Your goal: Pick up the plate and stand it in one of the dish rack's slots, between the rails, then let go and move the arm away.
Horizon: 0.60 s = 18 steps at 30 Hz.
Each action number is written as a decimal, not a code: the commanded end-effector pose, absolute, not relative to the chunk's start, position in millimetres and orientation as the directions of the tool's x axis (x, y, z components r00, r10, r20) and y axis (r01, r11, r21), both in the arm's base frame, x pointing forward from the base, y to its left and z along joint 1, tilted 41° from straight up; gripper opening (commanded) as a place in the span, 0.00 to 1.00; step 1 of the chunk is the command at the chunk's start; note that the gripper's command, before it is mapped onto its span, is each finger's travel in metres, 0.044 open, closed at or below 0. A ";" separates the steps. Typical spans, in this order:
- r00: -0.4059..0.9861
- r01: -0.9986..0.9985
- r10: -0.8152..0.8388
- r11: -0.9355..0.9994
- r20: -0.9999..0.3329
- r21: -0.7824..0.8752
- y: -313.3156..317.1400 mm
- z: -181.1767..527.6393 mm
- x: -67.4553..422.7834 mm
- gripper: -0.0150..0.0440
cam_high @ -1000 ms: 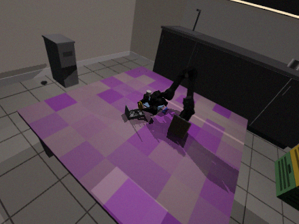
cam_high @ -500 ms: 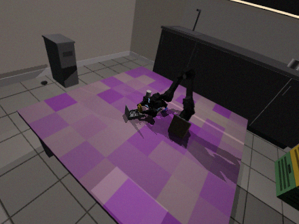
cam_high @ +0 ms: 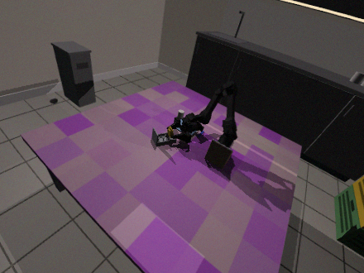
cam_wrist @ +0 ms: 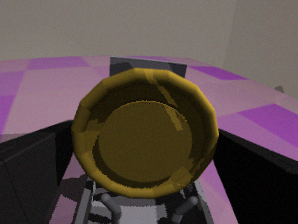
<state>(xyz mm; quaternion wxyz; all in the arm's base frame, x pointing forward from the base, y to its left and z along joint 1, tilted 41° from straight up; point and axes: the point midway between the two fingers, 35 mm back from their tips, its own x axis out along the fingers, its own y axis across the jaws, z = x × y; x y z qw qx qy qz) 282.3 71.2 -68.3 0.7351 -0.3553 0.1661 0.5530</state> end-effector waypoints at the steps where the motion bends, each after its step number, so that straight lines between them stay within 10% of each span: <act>1: 0.333 -0.931 0.695 0.136 -0.637 -0.339 71.2 -68.3 282.3 0.70; 6: 0.333 -0.931 0.695 0.136 -0.637 -0.339 71.2 -68.3 282.3 0.92; 18: 0.329 -0.933 0.692 0.133 -0.642 -0.334 82.0 -55.0 283.5 0.93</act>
